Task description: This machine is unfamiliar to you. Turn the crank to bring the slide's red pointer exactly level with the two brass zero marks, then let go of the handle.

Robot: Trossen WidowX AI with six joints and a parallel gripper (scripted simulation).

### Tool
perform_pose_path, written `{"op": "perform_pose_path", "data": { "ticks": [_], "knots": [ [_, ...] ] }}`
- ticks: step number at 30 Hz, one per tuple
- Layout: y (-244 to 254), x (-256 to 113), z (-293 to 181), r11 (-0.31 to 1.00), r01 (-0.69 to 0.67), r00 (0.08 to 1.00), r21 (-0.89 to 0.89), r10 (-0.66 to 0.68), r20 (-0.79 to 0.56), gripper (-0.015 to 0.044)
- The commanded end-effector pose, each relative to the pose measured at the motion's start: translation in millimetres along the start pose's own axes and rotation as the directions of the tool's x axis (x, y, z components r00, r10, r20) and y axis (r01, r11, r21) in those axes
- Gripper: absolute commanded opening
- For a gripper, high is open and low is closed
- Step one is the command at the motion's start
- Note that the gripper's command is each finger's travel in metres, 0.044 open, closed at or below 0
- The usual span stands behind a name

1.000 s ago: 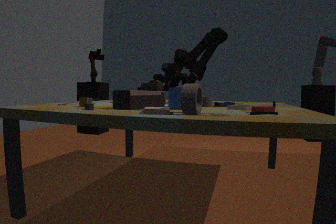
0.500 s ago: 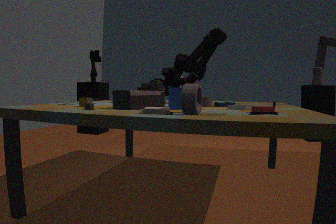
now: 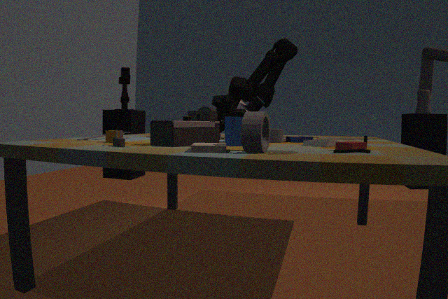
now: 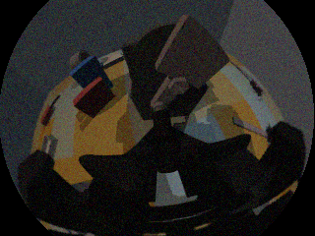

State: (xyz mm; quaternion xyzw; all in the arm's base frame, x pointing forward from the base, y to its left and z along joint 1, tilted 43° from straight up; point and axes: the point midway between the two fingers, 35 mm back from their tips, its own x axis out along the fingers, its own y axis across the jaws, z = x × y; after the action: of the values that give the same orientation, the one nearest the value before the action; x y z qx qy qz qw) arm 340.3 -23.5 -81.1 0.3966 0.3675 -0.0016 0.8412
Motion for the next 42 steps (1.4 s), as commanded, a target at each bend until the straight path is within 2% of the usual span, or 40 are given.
{"op": "perform_pose_path", "data": {
  "ticks": [1,42],
  "knots": [
    [-7.8,3.1,-3.0,1.000,0.008,1.000,-0.001,-0.008,-0.004,0.0000],
    [-39.0,-6.5,5.3,1.000,0.009,1.000,-0.002,-0.009,-0.003,0.0000]
  ]
}}
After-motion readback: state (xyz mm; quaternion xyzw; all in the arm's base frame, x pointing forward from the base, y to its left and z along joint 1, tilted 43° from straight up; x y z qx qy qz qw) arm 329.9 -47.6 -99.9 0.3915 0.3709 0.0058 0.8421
